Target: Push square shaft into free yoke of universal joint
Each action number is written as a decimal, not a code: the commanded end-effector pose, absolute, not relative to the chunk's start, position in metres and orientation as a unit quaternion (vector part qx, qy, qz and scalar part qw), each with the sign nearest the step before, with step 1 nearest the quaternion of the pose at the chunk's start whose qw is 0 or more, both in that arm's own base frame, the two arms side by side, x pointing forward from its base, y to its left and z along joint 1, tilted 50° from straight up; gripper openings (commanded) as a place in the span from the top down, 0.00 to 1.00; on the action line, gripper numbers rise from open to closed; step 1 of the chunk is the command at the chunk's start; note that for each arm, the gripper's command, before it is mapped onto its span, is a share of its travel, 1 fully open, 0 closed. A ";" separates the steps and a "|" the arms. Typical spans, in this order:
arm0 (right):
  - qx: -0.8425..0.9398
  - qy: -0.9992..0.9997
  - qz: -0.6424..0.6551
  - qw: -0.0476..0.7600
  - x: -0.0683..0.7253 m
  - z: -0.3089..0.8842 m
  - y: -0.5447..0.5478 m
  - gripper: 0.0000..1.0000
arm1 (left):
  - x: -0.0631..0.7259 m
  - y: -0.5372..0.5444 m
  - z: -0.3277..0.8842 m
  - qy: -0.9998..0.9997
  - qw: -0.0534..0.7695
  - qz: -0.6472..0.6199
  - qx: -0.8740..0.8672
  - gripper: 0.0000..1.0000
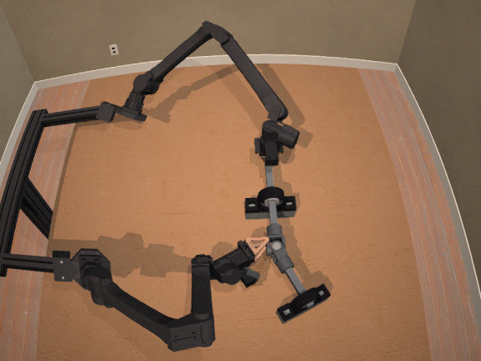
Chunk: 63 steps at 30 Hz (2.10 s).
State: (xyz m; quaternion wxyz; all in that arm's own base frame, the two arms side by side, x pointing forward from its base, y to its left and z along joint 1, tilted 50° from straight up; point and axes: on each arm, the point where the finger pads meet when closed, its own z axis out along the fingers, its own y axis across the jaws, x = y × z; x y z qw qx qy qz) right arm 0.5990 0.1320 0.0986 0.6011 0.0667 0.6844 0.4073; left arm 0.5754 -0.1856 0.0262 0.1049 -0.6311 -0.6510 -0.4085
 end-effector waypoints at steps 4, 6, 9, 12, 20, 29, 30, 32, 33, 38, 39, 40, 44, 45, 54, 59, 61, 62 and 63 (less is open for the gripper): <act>0.073 0.679 0.423 0.595 0.598 0.103 0.136 0.66 | 0.582 -0.216 0.022 -0.643 0.089 -0.410 -0.641 0.82; 0.073 0.679 0.423 0.595 0.598 0.103 0.136 0.66 | 0.582 -0.218 0.021 -0.644 0.088 -0.410 -0.640 0.82; 0.073 0.679 0.423 0.595 0.598 0.103 0.136 0.66 | 0.583 -0.220 0.019 -0.645 0.088 -0.410 -0.639 0.82; 0.073 0.679 0.423 0.595 0.598 0.103 0.136 0.66 | 0.583 -0.222 0.017 -0.644 0.088 -0.410 -0.639 0.82; 0.073 0.679 0.423 0.595 0.598 0.103 0.136 0.66 | 0.584 -0.227 0.013 -0.644 0.089 -0.410 -0.640 0.82; 0.073 0.679 0.423 0.595 0.598 0.103 0.136 0.66 | 0.585 -0.234 0.007 -0.644 0.088 -0.410 -0.640 0.82; 0.073 0.679 0.423 0.595 0.598 0.103 0.136 0.66 | 0.585 -0.234 0.007 -0.644 0.088 -0.410 -0.640 0.82; 0.073 0.679 0.423 0.595 0.598 0.103 0.136 0.66 | 0.586 -0.236 0.005 -0.644 0.089 -0.410 -0.640 0.82; 0.073 0.679 0.423 0.595 0.598 0.103 0.136 0.66 | 0.586 -0.237 0.005 -0.643 0.089 -0.410 -0.641 0.82; 0.073 0.679 0.423 0.595 0.598 0.103 0.136 0.66 | 0.586 -0.239 0.003 -0.643 0.089 -0.410 -0.641 0.82; 0.073 0.679 0.423 0.595 0.598 0.103 0.136 0.66 | 0.586 -0.240 0.002 -0.643 0.089 -0.410 -0.641 0.82; 0.073 0.679 0.423 0.595 0.598 0.103 0.136 0.66 | 0.586 -0.240 0.001 -0.643 0.089 -0.410 -0.641 0.82; 0.073 0.679 0.423 0.595 0.598 0.103 0.136 0.66 | 0.587 -0.243 -0.001 -0.643 0.089 -0.410 -0.641 0.82; 0.073 0.679 0.423 0.595 0.598 0.103 0.136 0.66 | 0.587 -0.244 -0.002 -0.643 0.089 -0.410 -0.641 0.82; 0.073 0.679 0.423 0.595 0.598 0.103 0.136 0.66 | 0.588 -0.247 -0.005 -0.643 0.089 -0.410 -0.641 0.82; 0.073 0.679 0.423 0.595 0.598 0.103 0.136 0.66 | 0.588 -0.249 -0.006 -0.643 0.089 -0.410 -0.641 0.82; 0.073 0.679 0.423 0.595 0.598 0.103 0.136 0.66 | 0.588 -0.249 -0.006 -0.643 0.089 -0.410 -0.641 0.82; 0.073 0.679 0.423 0.595 0.598 0.103 0.136 0.66 | 0.588 -0.249 -0.006 -0.643 0.089 -0.410 -0.641 0.82; 0.073 0.679 0.423 0.595 0.598 0.103 0.136 0.66 | 0.588 -0.249 -0.006 -0.643 0.089 -0.410 -0.641 0.82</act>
